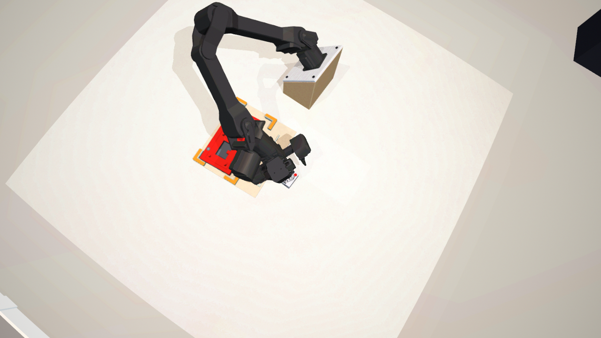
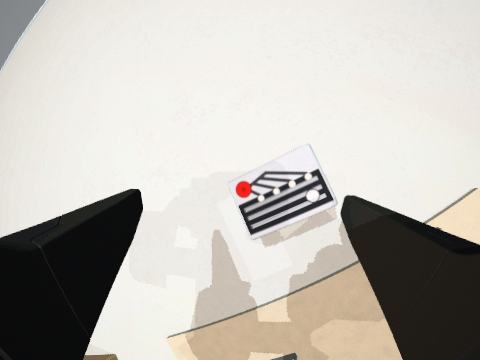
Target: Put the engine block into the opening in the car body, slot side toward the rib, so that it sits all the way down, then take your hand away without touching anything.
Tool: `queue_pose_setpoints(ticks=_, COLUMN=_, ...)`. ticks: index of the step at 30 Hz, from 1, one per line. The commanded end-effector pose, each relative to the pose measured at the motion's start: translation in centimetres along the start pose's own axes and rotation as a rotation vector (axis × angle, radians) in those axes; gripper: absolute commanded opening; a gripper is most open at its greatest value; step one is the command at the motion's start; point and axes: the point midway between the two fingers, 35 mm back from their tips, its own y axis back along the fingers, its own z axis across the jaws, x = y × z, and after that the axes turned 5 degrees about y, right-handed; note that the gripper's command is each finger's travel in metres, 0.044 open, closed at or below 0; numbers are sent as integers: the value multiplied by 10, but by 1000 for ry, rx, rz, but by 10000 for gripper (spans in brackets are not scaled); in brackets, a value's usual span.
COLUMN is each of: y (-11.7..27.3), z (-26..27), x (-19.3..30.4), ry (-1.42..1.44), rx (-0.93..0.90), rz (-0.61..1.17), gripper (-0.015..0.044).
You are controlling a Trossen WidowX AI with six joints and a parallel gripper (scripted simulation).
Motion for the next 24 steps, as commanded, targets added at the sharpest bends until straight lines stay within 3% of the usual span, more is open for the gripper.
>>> queue_pose_setpoints(ticks=1, y=3, z=1, x=-4, ry=-126, rx=32, rz=64, gripper=440)
queue_pose_setpoints(ticks=24, y=23, z=9, x=-21, ry=-780, rx=383, rz=257, gripper=440)
